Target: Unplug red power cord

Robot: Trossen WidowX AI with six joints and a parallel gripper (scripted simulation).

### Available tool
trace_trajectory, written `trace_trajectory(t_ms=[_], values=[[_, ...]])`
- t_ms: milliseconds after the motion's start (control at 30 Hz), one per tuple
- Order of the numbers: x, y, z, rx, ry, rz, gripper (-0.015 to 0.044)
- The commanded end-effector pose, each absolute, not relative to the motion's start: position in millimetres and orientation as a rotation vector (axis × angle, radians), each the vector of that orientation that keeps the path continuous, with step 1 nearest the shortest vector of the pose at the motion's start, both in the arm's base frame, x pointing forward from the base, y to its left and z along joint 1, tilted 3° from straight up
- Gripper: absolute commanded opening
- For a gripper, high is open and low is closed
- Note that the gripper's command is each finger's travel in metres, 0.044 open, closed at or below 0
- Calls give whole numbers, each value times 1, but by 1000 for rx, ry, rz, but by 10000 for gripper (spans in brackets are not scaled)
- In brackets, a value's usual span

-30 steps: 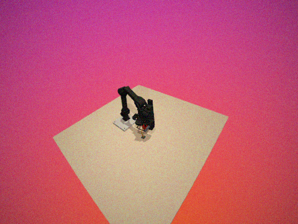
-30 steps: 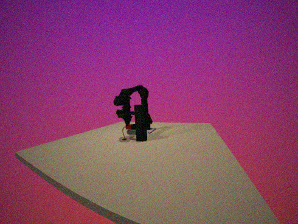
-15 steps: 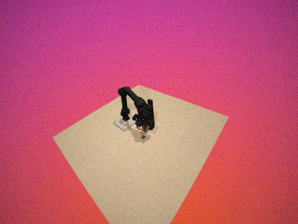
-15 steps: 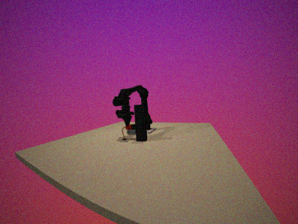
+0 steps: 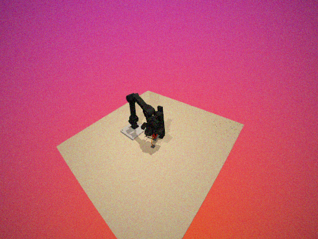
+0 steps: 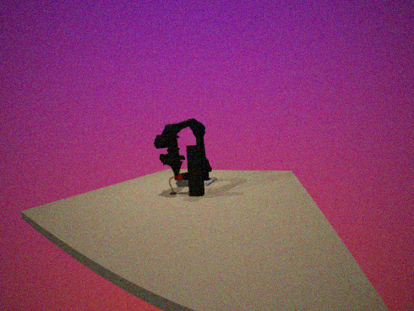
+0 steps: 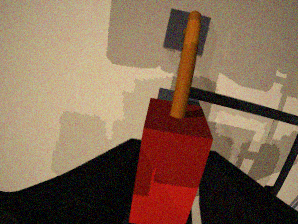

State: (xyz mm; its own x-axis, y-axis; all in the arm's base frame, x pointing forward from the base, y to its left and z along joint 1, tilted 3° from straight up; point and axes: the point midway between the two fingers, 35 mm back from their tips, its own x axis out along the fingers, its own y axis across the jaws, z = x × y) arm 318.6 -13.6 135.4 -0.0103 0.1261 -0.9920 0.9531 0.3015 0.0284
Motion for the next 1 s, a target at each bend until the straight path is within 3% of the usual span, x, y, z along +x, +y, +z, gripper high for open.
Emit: trace_trajectory(t_ms=[0,233,767,967], values=[[325,-54,137,1055,1335,-982,0],[325,-65,138,1054,1334,-984,0],[327,-55,138,1055,1335,-985,420],[338,-101,146,1052,1332,-986,440]])
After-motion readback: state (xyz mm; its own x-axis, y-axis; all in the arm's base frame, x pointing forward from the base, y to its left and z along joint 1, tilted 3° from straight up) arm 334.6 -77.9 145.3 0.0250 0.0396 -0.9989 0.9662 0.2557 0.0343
